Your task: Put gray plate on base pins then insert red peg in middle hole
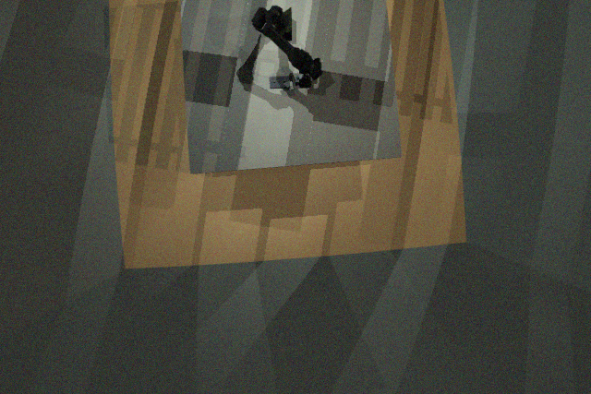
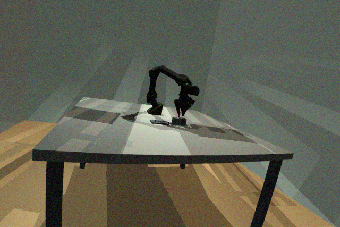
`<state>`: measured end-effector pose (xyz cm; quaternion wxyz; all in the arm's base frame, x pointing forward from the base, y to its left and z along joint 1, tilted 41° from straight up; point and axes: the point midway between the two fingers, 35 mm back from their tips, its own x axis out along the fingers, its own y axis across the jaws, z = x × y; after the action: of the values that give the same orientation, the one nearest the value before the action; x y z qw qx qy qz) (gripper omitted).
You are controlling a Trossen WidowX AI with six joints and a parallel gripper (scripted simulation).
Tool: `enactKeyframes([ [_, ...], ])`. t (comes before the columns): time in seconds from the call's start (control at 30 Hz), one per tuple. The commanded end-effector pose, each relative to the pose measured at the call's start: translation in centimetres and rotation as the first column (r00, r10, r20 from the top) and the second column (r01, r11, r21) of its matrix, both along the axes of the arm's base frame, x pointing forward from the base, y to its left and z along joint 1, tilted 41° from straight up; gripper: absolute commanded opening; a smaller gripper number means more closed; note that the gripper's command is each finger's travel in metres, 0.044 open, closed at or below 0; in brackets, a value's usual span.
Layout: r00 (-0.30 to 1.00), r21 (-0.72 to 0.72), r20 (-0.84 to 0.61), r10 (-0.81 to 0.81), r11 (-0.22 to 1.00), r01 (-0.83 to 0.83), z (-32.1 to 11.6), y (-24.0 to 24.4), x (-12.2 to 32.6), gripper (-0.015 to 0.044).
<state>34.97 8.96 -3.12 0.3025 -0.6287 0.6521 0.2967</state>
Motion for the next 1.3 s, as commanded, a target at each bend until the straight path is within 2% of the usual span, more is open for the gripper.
enactKeyframes([
  [0.0,1.000,-0.007,-0.006,0.003,1.000,-0.003,-0.6,-0.6,-0.1,0.0440],
  [1.27,1.000,-0.009,-0.006,0.003,1.000,-0.003,-5.1,-4.4,-0.3,0.0440],
])
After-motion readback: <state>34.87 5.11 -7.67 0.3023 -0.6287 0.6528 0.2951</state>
